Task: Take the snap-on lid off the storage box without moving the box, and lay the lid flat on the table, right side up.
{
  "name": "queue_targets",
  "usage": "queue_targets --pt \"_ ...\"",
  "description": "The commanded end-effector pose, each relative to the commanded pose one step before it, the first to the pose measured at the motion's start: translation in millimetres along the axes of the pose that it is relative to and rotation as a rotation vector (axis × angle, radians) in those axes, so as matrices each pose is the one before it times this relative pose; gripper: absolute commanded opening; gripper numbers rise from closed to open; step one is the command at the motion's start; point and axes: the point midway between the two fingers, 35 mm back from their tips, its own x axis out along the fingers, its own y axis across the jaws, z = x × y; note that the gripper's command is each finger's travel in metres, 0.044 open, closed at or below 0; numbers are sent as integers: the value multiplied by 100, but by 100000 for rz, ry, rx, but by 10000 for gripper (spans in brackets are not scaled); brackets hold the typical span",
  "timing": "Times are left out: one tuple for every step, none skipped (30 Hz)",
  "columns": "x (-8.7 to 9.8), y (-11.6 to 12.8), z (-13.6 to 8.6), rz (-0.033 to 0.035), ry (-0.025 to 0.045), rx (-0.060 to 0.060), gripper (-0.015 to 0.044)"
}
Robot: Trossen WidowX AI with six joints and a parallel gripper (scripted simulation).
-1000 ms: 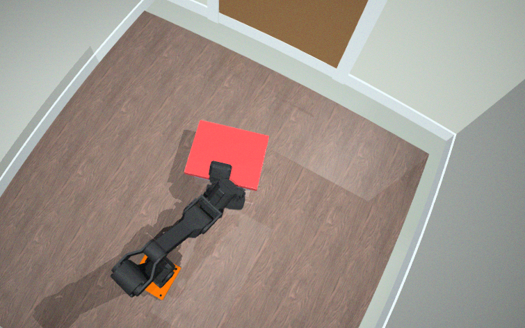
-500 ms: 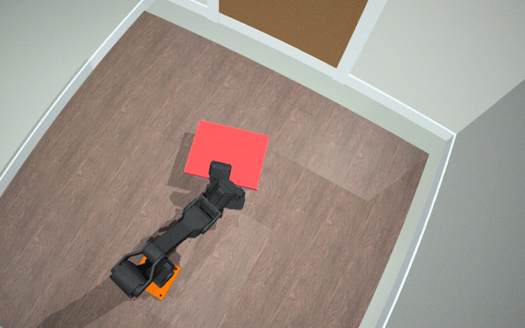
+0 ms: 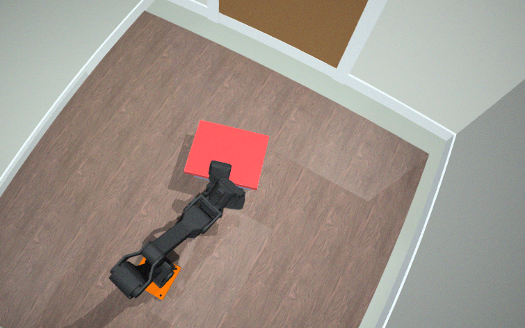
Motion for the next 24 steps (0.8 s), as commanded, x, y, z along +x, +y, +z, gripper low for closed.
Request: queue_targets --pt "-133 155 -2 155 -39 -12 0" --pt "-14 15 0 0 0 0 0" --pt "-14 15 0 0 0 0 0" --pt "-14 15 0 0 0 0 0" --pt "-14 15 0 0 0 0 0" --pt "-14 15 0 0 0 0 0" --pt "-13 15 1 0 0 0 0" --pt "-11 17 1 0 0 0 0" --pt "-10 18 0 1 0 0 0" --pt "-12 17 3 0 0 0 0" --pt "-11 17 3 0 0 0 0" --pt "-11 17 3 0 0 0 0" --pt "-11 17 2 0 0 0 0" --pt "-12 16 2 0 0 0 0" --pt "-12 16 1 0 0 0 0" --pt "-13 16 1 0 0 0 0" --pt "-13 16 1 0 0 0 0" --pt "-13 16 1 0 0 0 0" --pt "-13 16 1 0 0 0 0" --pt "-13 16 1 0 0 0 0" --pt "-13 16 1 0 0 0 0" --pt "78 -81 1 -21 7 -58 0" --pt "0 0 0 0 0 0 0" --pt "13 10 0 2 0 0 0"
